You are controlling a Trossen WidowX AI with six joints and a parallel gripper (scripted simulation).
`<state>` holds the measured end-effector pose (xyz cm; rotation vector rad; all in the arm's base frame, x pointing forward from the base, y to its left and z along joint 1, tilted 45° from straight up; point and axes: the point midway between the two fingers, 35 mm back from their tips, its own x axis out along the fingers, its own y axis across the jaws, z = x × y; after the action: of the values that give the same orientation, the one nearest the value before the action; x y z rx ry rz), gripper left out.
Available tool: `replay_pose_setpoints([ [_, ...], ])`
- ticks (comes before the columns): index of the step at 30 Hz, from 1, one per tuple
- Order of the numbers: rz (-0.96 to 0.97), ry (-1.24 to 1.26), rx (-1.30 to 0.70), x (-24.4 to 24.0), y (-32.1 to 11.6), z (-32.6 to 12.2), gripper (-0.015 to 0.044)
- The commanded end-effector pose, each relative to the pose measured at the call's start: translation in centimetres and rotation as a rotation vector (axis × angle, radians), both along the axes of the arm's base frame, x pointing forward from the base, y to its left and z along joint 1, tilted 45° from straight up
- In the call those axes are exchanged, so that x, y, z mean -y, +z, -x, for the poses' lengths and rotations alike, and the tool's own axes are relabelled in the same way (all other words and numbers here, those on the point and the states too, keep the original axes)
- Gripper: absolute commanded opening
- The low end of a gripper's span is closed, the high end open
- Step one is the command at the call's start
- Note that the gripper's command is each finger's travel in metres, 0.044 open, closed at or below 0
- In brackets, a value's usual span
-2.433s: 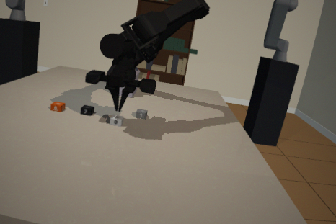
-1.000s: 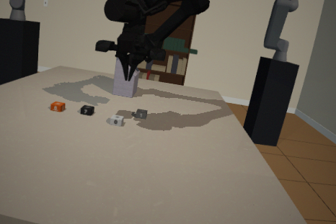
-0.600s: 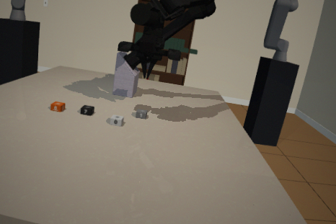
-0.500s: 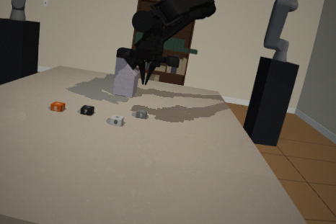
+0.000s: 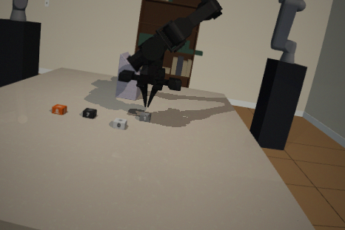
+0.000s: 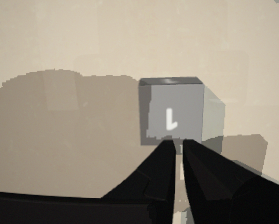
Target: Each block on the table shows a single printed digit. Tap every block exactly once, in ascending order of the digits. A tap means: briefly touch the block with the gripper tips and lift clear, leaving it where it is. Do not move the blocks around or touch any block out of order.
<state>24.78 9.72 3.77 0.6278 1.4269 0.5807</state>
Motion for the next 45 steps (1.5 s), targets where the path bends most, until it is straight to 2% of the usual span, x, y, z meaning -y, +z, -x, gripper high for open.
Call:
replay_pose_setpoints([
  [1, -0.004, 0.0, -0.007, -0.5, -0.5, 0.1, 0.002],
  [18, -0.006, 0.0, -0.007, -1.8, -1.8, 0.0, 0.002],
  [27, 0.0, 0.0, -0.007, 1.1, 1.0, 0.1, 0.002],
  [33, 0.0, 0.0, -0.008, 6.1, 6.0, 0.6, 0.002],
  [40, 0.002, -0.002, -0.005, 6.7, 5.7, 0.1, 0.002],
  [45, 0.015, -0.018, 0.013, 11.4, 2.6, -3.4, 0.002],
])
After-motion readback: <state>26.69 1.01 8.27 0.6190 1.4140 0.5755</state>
